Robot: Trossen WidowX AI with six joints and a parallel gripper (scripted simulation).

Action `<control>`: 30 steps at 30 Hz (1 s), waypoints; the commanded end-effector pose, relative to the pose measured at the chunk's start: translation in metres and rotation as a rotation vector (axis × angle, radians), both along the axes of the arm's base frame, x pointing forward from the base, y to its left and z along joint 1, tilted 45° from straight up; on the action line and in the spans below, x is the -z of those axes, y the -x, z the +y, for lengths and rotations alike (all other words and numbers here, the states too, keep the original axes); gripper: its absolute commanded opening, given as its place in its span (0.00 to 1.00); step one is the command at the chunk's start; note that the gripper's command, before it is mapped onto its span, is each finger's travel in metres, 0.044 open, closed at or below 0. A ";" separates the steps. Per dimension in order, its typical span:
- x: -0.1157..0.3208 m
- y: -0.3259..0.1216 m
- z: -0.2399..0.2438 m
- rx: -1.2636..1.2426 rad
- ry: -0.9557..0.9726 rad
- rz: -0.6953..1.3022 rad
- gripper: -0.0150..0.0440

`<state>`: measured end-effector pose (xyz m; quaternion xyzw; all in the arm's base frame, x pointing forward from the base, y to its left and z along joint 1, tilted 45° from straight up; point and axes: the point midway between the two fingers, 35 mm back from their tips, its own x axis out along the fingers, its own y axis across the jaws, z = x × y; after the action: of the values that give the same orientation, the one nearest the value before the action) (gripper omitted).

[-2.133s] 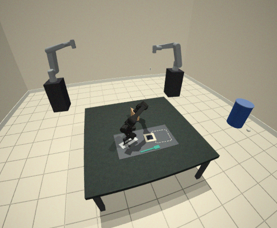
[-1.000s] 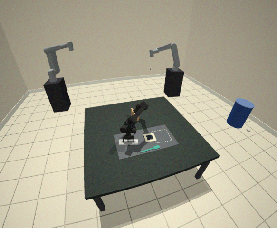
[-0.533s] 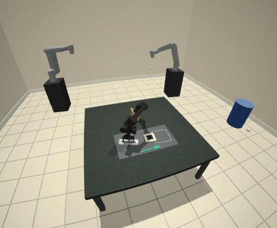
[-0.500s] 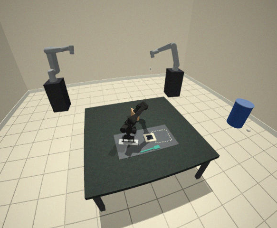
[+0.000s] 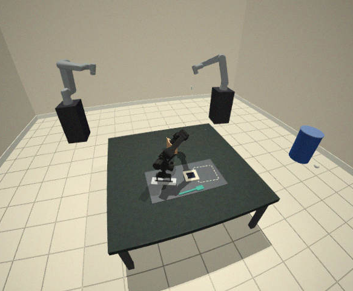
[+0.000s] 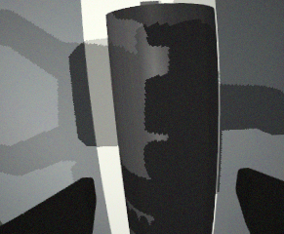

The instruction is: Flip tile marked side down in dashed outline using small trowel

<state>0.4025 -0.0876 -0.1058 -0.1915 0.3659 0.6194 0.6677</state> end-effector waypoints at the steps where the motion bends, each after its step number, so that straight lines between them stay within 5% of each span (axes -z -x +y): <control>1: -0.001 0.000 -0.001 0.005 -0.004 0.005 0.71; 18: -0.039 0.002 -0.040 0.030 -0.002 0.013 0.76; 30: -0.024 -0.004 -0.043 0.362 0.065 0.187 0.76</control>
<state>0.4036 -0.1280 -0.0836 -0.1054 0.4527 0.5272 0.7114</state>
